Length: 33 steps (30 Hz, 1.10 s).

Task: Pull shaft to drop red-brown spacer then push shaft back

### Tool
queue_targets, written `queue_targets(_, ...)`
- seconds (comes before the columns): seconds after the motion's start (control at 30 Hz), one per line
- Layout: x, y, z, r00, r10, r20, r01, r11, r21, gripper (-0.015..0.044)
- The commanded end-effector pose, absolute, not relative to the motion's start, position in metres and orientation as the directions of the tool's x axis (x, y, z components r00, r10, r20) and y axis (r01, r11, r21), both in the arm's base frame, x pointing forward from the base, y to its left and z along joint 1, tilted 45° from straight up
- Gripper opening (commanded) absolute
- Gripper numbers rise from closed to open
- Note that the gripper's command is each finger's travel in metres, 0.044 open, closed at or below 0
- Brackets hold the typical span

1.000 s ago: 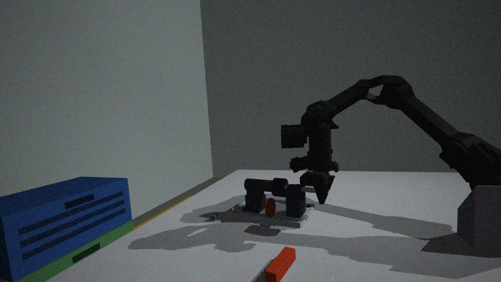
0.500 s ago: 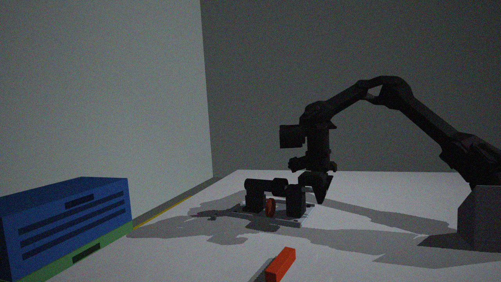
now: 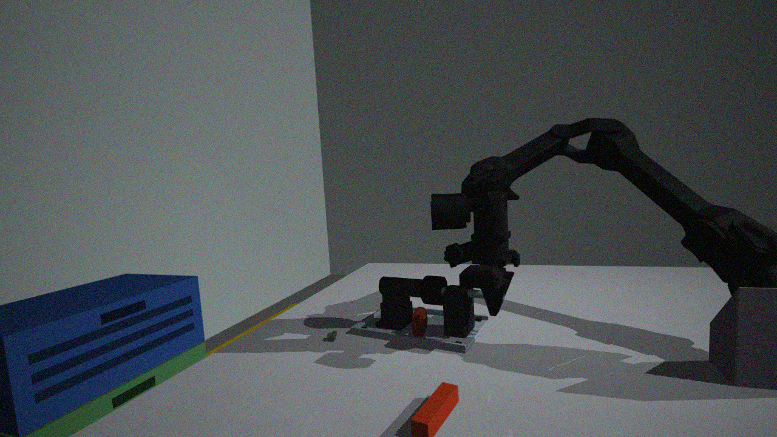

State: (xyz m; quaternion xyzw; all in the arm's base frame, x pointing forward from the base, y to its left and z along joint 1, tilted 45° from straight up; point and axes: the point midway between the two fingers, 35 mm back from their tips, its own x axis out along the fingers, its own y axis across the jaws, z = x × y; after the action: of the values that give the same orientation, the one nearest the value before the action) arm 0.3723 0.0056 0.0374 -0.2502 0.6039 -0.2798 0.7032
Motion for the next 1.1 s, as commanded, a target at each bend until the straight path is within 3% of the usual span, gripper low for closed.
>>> queue_targets(0.0,0.3748,0.0062,0.0382,0.117,-0.695,-0.709,0.089,0.719,-0.690,0.0000)
queue_targets(1.07,0.3847,0.0064,0.0399,0.118,-0.695,-0.709,0.090,0.719,-0.690,0.0000)
